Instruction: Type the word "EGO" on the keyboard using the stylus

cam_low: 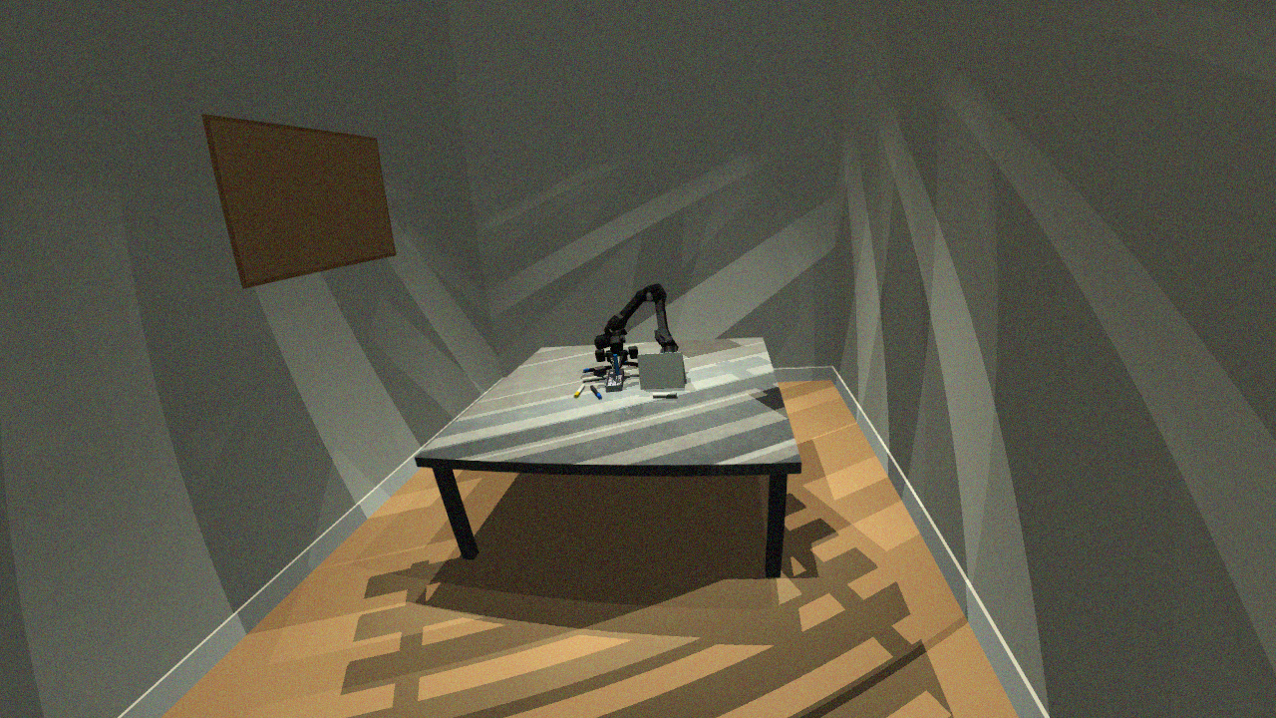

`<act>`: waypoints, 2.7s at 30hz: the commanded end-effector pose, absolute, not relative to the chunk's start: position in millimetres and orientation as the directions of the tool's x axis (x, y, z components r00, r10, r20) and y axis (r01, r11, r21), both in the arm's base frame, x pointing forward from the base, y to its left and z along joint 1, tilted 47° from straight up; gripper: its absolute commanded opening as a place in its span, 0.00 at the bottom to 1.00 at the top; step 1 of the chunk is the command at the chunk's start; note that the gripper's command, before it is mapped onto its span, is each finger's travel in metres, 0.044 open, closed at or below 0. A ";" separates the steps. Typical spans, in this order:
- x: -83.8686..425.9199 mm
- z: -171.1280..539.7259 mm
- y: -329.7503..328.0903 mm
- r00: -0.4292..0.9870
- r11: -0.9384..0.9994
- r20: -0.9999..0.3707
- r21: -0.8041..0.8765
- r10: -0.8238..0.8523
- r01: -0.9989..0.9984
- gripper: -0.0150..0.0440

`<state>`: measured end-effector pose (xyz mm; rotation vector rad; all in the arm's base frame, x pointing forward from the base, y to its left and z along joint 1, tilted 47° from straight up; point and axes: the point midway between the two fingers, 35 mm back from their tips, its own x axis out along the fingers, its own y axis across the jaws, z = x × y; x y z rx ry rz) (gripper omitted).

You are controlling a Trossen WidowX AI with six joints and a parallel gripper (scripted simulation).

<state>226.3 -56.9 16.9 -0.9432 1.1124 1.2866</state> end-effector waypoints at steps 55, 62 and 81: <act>227.0 30.7 -40.8 -0.049 0.077 -0.970 0.069 0.236 -0.995 0.39; 224.9 29.8 -39.3 -0.056 0.071 -0.971 0.074 0.234 -0.995 0.40; 225.6 45.5 -54.9 -0.046 0.077 -0.970 0.066 0.238 -0.995 0.25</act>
